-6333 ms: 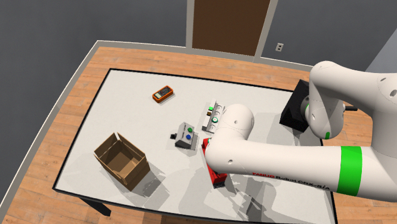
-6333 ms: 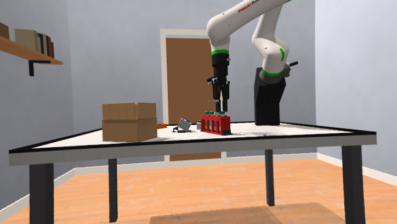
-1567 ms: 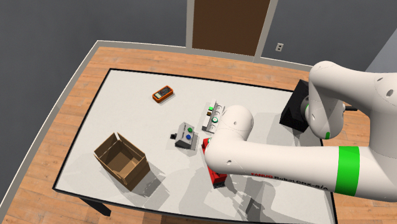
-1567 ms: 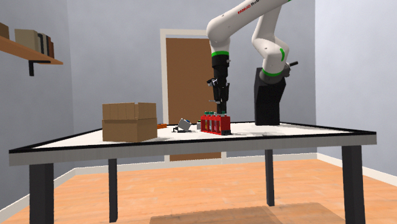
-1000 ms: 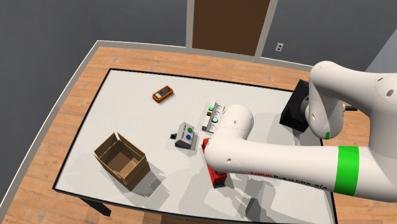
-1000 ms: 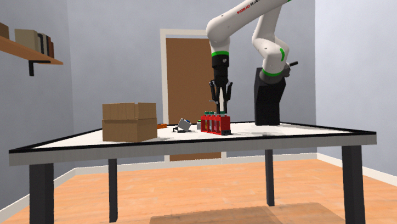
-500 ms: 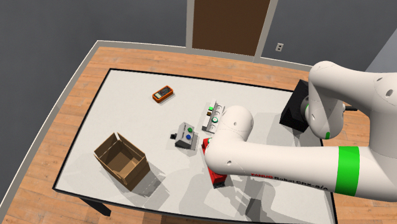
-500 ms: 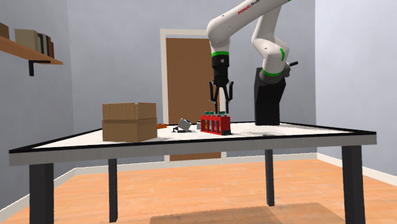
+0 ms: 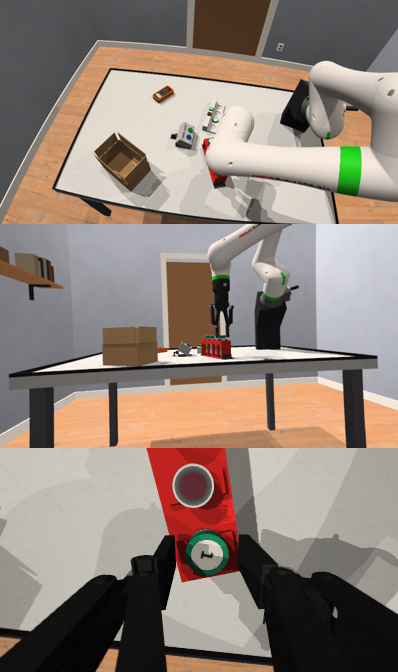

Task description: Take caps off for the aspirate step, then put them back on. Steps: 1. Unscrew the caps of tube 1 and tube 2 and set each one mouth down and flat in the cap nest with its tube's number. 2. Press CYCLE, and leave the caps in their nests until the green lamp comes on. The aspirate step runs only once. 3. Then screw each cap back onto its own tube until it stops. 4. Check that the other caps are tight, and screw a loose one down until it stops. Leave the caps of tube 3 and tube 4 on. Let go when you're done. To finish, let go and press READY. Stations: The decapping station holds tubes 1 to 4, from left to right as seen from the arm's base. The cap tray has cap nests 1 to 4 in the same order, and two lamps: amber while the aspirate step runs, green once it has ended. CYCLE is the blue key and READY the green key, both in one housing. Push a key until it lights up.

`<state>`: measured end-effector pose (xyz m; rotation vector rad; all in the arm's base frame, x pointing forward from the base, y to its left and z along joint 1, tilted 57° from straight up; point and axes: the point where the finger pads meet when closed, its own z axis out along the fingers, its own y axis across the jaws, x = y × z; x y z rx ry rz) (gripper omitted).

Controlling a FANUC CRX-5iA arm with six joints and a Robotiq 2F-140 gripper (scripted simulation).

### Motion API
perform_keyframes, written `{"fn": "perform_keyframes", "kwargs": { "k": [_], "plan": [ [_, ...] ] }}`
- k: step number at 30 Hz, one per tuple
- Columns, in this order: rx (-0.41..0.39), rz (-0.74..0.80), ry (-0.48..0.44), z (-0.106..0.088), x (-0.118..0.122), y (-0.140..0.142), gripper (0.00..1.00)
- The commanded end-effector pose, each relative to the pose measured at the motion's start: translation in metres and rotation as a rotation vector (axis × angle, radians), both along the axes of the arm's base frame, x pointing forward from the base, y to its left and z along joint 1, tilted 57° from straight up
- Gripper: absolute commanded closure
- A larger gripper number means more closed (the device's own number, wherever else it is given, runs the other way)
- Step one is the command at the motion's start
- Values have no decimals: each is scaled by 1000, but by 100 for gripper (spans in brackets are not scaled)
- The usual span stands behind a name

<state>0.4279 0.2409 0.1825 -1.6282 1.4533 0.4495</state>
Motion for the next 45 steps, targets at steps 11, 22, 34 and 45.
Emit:
{"fn": "perform_keyframes", "kwargs": {
  "k": [11, 22, 34, 45],
  "plan": [
    [-129, 265, -389, 0, 0, 0, 59],
    [-195, 393, -576, 0, 0, 0, 59],
    [-195, 393, -576, 0, 0, 0, 70],
    [-111, 231, -339, 0, 0, -1, 70]
  ]
}}
